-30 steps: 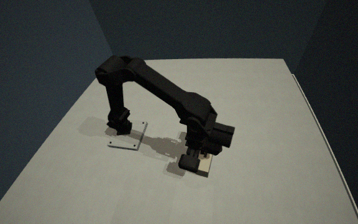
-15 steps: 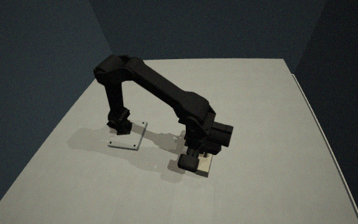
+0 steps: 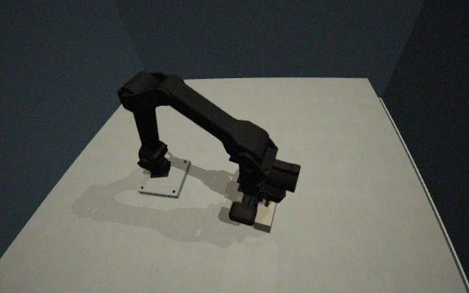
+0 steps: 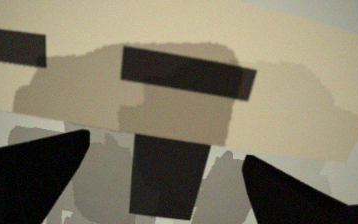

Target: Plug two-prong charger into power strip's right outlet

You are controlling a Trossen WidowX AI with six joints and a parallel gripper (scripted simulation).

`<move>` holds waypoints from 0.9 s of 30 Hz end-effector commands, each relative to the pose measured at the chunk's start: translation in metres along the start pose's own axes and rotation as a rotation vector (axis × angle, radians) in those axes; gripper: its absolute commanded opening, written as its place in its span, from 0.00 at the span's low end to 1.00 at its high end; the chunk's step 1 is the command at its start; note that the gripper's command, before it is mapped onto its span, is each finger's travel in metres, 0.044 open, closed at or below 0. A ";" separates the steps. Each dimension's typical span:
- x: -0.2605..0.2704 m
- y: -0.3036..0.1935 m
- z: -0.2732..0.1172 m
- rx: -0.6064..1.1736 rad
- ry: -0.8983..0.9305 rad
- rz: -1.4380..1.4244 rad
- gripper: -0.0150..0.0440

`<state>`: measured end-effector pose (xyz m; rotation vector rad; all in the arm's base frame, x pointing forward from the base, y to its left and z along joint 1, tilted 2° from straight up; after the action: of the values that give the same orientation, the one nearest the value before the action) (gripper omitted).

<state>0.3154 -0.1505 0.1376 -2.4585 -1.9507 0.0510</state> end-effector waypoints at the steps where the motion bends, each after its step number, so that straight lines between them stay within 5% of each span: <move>1: 0.001 -0.004 0.001 0.003 -0.001 0.000 1.00; 27: 0.002 -0.009 0.002 -0.002 -0.002 0.000 1.00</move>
<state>0.3097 -0.1481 0.1374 -2.4645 -1.9537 0.0460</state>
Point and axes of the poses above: the point midway between the two fingers, 35 mm back from their tips, its own z axis out along the fingers, its own x axis across the jaws, y = z × x, the point moved 9 cm from there along -z, back along the fingers, and after that the axes turned 8 degrees about -z, right-handed, at the moved point
